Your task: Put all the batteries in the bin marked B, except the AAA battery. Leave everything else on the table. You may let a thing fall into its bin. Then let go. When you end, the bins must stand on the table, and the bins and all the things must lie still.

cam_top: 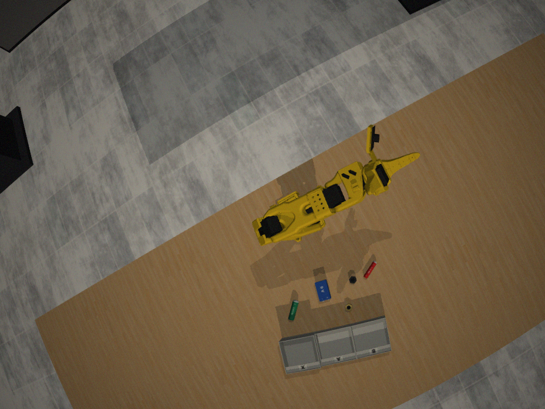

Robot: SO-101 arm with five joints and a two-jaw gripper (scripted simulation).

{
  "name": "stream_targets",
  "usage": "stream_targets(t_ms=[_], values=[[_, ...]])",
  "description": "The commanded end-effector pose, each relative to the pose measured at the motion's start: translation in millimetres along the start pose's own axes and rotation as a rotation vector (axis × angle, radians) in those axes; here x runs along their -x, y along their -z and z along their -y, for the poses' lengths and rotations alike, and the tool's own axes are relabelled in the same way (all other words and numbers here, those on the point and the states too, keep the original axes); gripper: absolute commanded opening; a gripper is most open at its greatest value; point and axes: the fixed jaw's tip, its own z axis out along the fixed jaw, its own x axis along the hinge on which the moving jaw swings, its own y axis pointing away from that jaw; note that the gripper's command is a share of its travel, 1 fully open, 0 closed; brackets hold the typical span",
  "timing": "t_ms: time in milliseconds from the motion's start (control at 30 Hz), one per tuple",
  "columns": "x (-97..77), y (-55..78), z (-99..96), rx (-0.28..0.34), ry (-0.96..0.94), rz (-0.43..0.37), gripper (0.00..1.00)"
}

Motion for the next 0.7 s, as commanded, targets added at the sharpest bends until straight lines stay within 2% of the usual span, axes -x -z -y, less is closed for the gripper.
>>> stream_targets(t_ms=[0,667], values=[[0.1,0.3,0.9,-0.003,-0.001,0.0,1.0],[-0.7,0.4,-1.5,0.005,-0.001,-0.002,1.0]])
